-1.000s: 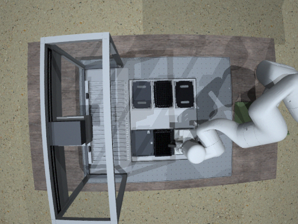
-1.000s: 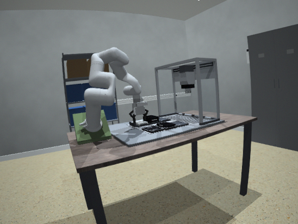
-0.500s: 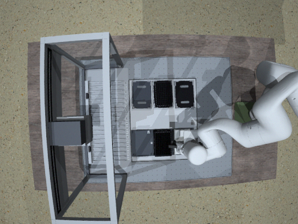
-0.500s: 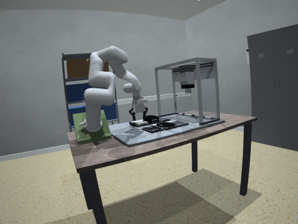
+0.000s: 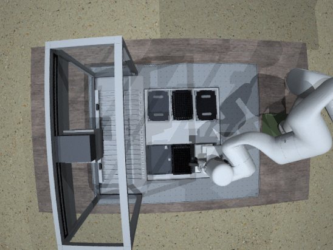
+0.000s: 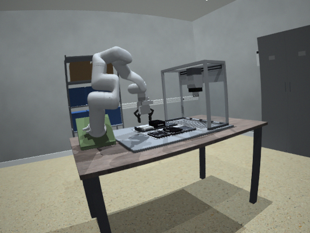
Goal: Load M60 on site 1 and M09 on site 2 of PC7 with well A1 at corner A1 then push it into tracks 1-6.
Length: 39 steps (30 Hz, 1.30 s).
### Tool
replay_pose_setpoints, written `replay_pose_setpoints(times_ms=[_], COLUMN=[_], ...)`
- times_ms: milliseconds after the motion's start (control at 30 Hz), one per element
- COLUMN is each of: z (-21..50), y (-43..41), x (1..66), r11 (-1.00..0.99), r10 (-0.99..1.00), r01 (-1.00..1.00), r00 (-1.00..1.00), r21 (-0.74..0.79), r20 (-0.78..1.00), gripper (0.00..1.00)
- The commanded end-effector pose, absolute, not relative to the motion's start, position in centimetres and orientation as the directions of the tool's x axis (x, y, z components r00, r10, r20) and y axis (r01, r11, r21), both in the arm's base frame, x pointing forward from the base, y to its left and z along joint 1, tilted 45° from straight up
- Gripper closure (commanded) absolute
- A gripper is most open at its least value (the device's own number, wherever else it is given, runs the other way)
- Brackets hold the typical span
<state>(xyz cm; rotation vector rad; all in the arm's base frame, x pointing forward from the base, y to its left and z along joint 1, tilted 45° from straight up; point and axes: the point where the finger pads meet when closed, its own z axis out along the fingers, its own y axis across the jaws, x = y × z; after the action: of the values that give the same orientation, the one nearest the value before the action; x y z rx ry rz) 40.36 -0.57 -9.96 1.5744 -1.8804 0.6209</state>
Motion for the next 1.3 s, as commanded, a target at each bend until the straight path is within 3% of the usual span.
replay_pose_setpoints(times_ms=[0,1267], z=[-9.4,-5.6], y=[0.2,3.8], x=[40.6,41.4], r11=[0.183,0.183], r10=[-0.702,-0.703], r01=[-0.983,-0.983], r00=[-0.114,-0.114], r21=[0.023,0.023], r20=[0.702,0.702], gripper=[0.00,0.00])
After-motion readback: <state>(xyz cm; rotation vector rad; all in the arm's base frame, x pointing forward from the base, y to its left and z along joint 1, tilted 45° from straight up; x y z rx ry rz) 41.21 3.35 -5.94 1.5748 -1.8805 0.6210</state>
